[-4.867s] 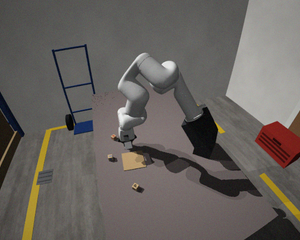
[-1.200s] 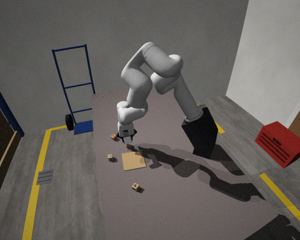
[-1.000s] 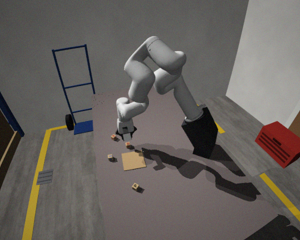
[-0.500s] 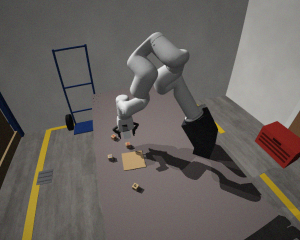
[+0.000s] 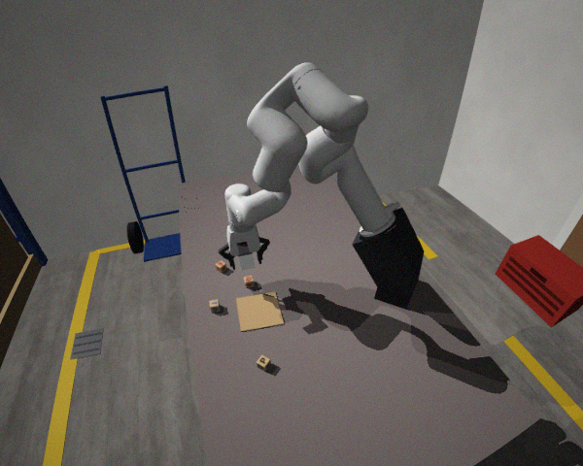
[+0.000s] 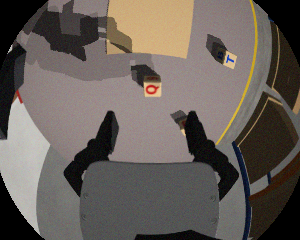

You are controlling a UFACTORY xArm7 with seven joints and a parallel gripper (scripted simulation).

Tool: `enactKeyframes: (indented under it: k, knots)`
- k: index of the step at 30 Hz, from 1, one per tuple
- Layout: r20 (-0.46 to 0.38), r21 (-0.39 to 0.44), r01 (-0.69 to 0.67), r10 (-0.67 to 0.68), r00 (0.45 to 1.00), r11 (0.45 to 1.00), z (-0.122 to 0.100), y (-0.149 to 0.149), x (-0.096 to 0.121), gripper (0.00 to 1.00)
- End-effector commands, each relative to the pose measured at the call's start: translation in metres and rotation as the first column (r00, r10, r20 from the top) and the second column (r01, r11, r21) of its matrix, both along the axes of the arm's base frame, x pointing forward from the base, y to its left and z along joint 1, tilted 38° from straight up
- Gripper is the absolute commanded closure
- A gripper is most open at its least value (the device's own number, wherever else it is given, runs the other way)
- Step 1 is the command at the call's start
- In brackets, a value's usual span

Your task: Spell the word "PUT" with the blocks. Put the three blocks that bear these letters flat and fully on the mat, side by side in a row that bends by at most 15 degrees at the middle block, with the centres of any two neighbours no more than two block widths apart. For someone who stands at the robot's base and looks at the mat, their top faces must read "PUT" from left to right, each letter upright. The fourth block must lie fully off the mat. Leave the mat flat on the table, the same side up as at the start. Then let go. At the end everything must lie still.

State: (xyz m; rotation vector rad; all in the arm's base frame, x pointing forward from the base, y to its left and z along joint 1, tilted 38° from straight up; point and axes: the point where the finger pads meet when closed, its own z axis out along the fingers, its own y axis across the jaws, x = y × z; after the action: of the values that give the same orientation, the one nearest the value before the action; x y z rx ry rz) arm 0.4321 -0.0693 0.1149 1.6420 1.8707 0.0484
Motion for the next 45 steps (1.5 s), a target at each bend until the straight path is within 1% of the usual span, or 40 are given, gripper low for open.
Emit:
enactKeyframes:
  k: [1, 5, 8, 12, 18, 20, 22, 24, 28, 35, 37, 38, 41, 45]
  knots:
    - [0.003, 0.002, 0.002, -0.002, 1.0, 1.0, 0.001, 0.0, 0.001, 0.0]
    - [0.008, 0.009, 0.012, -0.012, 1.0, 1.0, 0.001, 0.0, 0.001, 0.0]
    - [0.024, 0.032, 0.048, -0.049, 0.999, 0.998, 0.002, -0.001, 0.003, 0.0]
    - [0.063, 0.099, 0.143, -0.149, 0.987, 0.985, 0.005, -0.003, 0.007, 0.0]
    - [0.111, 0.21, 0.284, -0.312, 0.944, 0.935, 0.01, -0.007, 0.015, 0.0]
    - [0.111, 0.21, 0.284, -0.312, 0.944, 0.935, 0.01, -0.007, 0.015, 0.0]
    - [0.129, 0.275, 0.356, -0.401, 0.907, 0.893, 0.012, -0.009, 0.019, 0.0]
    - [0.135, 0.303, 0.386, -0.44, 0.888, 0.871, 0.014, -0.011, 0.02, 0.0]
    - [0.144, 0.376, 0.455, -0.536, 0.832, 0.807, 0.017, -0.014, 0.025, 0.0]
    - [0.139, 0.497, 0.551, -0.689, 0.712, 0.67, 0.023, -0.019, 0.033, 0.0]
    - [0.139, 0.497, 0.551, -0.689, 0.712, 0.67, 0.023, -0.019, 0.033, 0.0]
    - [0.131, 0.541, 0.579, -0.741, 0.659, 0.61, 0.026, -0.022, 0.035, 0.0]
    - [0.119, 0.581, 0.6, -0.787, 0.606, 0.55, 0.028, -0.024, 0.038, 0.0]
    - [0.094, 0.641, 0.623, -0.851, 0.517, 0.449, 0.032, -0.028, 0.042, 0.0]
